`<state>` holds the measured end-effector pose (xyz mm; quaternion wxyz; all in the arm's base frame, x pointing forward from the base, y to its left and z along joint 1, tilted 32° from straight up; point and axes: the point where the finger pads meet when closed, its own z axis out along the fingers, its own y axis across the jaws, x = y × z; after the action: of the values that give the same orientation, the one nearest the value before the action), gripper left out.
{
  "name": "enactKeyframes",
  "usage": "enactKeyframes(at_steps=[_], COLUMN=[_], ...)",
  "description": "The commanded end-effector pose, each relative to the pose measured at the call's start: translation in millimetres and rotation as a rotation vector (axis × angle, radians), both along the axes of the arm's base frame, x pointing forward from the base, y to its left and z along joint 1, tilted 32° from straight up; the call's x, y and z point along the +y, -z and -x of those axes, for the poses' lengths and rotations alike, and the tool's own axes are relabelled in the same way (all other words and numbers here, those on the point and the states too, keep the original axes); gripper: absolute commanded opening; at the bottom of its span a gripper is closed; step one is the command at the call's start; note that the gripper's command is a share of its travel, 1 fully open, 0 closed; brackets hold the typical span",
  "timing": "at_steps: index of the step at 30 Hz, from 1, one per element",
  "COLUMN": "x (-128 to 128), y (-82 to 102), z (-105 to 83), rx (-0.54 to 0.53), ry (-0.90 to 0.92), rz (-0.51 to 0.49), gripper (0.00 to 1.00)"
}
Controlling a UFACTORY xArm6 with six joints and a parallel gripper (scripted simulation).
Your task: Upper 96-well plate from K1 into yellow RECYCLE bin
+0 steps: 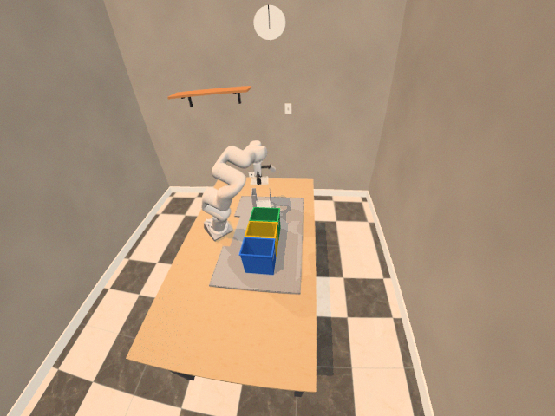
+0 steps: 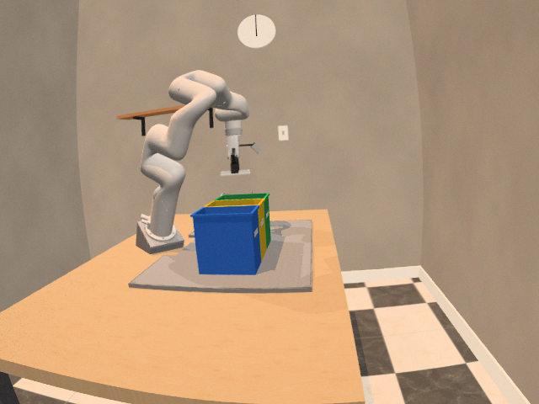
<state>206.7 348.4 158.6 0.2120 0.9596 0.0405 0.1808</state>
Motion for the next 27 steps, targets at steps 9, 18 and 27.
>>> enactKeyframes(at_steps=[9, 18, 27], x=[1, -20, -48], y=[-1.3, -10.6, -22.5], z=[0.2, -1.2, -2.9], rx=[-0.001, -0.059, -0.059], ry=[-0.001, 0.126, 0.126], rz=[-0.003, -0.057, -0.057], gripper=[0.0, 0.0, 0.0])
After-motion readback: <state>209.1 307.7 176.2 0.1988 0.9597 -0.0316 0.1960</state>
